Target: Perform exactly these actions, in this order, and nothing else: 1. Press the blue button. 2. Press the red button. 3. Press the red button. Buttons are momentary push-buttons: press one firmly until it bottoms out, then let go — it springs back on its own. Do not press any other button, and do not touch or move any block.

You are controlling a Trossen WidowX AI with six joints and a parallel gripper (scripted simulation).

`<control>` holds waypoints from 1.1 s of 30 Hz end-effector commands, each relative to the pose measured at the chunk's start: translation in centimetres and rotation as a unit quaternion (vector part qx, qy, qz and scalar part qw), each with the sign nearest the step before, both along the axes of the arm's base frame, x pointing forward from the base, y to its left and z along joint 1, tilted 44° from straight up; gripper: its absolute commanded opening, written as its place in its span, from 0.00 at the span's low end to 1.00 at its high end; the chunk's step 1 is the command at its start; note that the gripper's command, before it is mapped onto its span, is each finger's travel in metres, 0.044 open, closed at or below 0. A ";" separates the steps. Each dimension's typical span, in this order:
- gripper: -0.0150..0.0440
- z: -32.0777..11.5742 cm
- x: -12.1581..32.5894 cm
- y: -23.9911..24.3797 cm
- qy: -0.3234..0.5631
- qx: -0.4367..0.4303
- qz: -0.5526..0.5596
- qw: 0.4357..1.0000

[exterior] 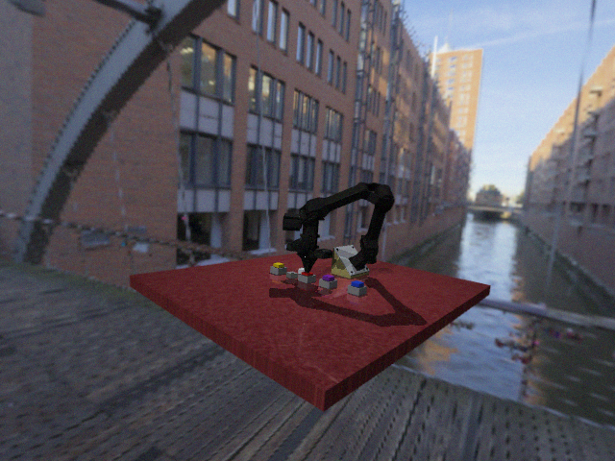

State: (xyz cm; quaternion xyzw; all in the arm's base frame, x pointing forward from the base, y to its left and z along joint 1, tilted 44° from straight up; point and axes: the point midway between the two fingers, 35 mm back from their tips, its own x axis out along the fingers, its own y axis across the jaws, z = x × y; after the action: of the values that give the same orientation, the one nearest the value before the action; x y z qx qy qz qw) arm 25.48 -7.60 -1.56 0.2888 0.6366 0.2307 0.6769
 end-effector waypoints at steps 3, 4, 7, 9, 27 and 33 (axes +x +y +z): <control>0.29 -0.1 0.0 0.2 0.001 0.003 -0.002 1.000; 0.29 -0.1 0.0 0.2 0.001 0.003 -0.002 1.000; 0.29 -0.1 0.0 0.2 0.001 0.003 -0.002 1.000; 0.29 -0.1 0.0 0.2 0.001 0.003 -0.002 1.000; 0.56 9.8 2.0 1.7 0.002 -0.004 -0.011 1.000; 0.82 19.8 1.0 8.6 0.000 0.006 -0.019 1.000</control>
State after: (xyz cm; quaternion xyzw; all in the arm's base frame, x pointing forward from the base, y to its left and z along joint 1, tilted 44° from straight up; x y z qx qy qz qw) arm 27.58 -1.88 14.29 0.2964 0.6330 0.2196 0.6807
